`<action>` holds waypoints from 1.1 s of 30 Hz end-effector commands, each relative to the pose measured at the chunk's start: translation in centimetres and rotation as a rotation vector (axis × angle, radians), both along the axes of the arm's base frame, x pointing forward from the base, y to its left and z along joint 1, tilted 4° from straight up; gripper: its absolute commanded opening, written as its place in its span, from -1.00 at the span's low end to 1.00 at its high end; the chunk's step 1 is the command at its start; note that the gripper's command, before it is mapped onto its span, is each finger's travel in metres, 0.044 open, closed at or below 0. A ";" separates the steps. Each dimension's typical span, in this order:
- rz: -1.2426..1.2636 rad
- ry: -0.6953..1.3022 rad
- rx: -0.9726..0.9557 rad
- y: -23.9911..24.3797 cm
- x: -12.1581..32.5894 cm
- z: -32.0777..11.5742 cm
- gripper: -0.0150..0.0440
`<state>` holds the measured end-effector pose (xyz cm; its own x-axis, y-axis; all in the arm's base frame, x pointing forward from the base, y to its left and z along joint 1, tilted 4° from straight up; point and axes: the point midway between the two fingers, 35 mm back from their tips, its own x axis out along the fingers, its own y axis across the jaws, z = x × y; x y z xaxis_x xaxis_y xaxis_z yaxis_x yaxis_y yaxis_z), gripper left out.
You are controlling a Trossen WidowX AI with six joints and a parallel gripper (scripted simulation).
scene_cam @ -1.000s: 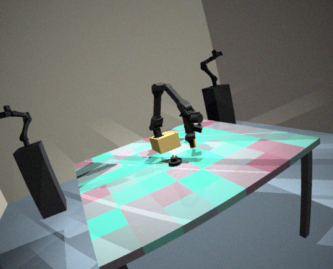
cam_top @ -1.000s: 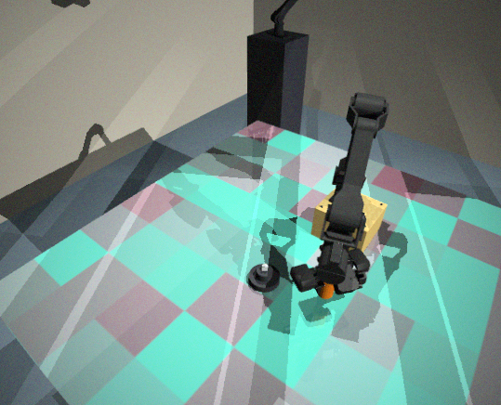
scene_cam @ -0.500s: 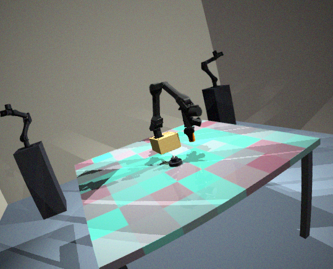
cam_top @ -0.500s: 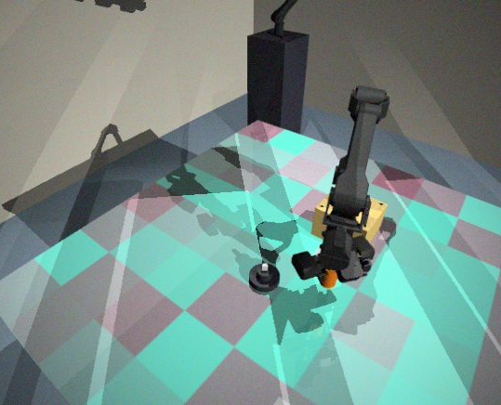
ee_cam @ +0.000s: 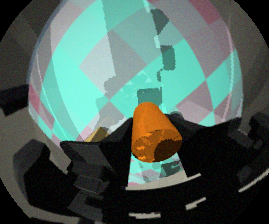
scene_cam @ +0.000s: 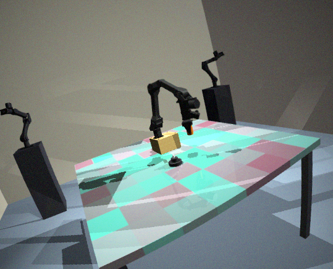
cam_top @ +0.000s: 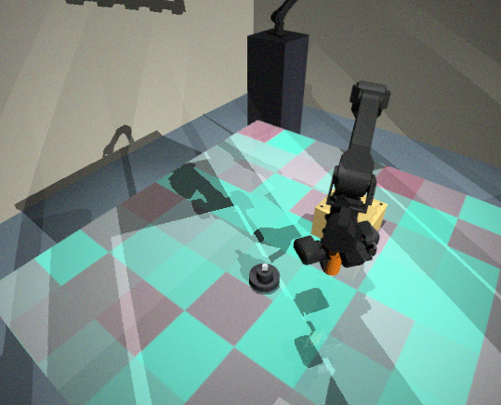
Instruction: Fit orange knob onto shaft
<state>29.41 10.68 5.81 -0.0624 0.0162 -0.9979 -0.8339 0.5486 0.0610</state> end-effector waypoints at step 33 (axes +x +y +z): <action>-0.005 -0.017 -0.001 -8.7 3.1 -2.3 -0.49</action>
